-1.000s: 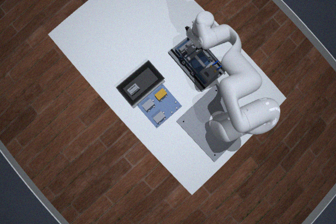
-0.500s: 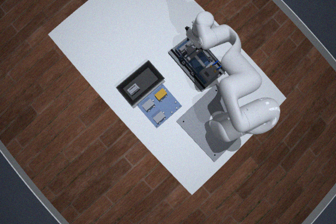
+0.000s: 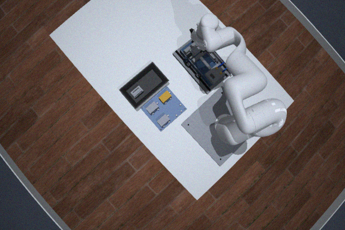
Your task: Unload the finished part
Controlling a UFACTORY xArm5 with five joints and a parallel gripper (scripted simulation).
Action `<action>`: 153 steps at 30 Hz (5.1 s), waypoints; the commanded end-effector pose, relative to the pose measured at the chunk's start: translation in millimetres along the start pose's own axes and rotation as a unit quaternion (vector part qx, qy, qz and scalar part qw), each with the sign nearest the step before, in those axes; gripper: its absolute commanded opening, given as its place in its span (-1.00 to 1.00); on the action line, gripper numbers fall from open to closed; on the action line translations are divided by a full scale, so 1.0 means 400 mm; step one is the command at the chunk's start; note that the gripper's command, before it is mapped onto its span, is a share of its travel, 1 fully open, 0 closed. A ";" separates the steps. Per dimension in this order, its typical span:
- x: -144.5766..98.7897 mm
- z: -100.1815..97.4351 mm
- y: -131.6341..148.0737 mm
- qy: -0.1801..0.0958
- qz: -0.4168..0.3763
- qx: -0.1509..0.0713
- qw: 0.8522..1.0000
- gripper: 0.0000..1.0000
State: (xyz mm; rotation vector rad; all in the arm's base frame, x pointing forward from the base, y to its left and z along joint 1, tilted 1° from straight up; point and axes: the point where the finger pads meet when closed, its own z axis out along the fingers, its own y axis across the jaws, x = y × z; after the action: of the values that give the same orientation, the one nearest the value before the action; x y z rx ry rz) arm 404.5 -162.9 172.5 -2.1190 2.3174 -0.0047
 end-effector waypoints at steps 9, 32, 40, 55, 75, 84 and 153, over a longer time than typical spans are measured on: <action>0.001 0.054 -0.003 0.001 0.000 0.002 1.000 0.38; 0.002 0.103 -0.004 0.001 0.000 0.002 1.000 0.38; 0.002 0.103 -0.004 0.001 0.000 0.002 1.000 0.38; 0.002 0.103 -0.004 0.001 0.000 0.002 1.000 0.38; 0.002 0.103 -0.004 0.001 0.000 0.002 1.000 0.38; 0.002 0.103 -0.004 0.001 0.000 0.002 1.000 0.38; 0.002 0.109 -0.004 0.001 0.000 0.002 1.000 0.38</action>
State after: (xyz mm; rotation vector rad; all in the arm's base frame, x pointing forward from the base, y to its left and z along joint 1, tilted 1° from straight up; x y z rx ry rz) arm 404.7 -163.2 128.1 -2.1191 2.3176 -0.0042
